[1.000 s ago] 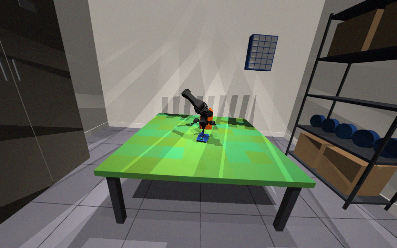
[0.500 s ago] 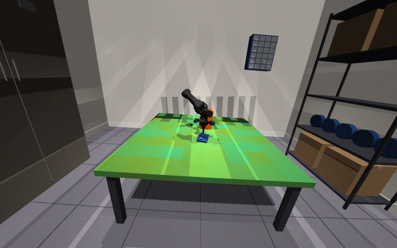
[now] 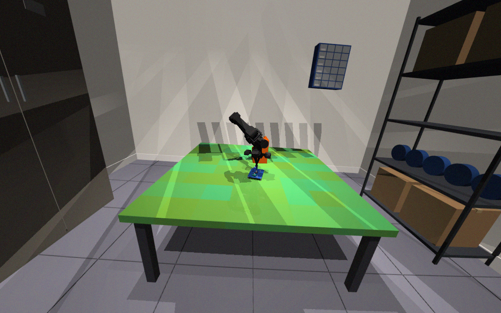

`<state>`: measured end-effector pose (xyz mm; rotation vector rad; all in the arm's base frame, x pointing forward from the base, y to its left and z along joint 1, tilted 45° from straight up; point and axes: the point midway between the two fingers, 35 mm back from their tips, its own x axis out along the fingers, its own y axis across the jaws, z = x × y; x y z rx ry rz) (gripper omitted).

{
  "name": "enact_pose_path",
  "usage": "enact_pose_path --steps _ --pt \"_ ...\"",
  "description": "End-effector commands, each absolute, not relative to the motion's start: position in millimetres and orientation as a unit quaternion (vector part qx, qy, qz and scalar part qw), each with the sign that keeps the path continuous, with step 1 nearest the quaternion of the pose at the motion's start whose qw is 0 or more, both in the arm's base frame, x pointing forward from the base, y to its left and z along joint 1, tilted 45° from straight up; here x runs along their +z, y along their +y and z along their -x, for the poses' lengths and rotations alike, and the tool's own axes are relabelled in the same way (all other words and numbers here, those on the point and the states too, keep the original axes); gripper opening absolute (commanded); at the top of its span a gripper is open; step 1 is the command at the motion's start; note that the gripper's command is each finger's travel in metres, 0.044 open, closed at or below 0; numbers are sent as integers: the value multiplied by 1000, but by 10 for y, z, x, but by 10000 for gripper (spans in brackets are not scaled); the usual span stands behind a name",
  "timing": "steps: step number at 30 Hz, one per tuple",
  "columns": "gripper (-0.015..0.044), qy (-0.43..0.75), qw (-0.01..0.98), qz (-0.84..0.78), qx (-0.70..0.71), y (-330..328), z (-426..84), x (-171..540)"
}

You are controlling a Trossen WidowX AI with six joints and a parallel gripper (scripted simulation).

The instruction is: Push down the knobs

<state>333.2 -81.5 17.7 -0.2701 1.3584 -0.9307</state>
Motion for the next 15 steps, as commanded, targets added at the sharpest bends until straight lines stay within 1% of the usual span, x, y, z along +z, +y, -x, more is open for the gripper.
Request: enact_pose_path --steps 1,15 --pt "0 604 671 119 -415 -860 -3331 145" --pt "0 604 671 119 -415 -885 -3328 119"
